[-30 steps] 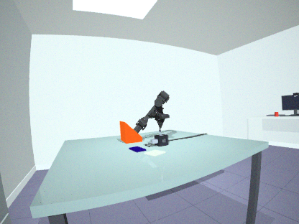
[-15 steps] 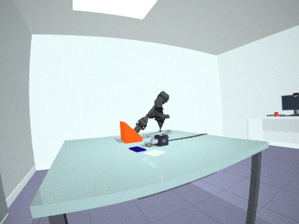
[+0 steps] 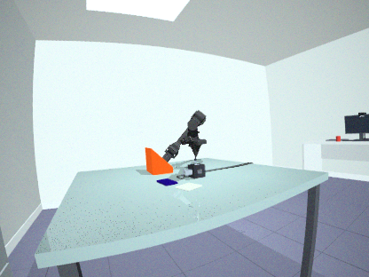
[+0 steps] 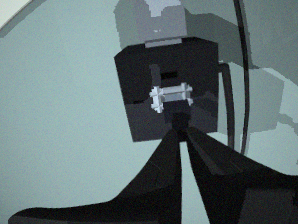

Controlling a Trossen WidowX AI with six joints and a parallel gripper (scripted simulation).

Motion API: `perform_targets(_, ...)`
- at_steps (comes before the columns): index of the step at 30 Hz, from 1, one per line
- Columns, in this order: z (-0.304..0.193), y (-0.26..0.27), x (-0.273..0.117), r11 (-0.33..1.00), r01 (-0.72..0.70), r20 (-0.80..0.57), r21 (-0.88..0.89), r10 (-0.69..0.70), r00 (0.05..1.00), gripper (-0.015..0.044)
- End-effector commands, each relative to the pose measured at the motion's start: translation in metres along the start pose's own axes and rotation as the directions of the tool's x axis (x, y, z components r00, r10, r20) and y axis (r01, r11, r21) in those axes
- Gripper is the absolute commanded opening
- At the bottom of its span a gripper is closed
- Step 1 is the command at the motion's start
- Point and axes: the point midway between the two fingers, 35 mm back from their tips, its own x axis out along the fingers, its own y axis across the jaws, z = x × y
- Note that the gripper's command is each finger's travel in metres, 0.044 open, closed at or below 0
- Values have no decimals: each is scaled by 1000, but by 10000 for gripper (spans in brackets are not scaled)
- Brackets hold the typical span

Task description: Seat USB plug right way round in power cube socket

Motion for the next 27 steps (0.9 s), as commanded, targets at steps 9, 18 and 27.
perform_targets(9,-1,1,2,1000,-2,-15,-1,2,1000,0)
perform_targets(18,-2,1,3,1000,-2,-22,0,2,1000,0)
perform_targets(27,-2,0,4,1000,-3,-30,1,3,1000,0)
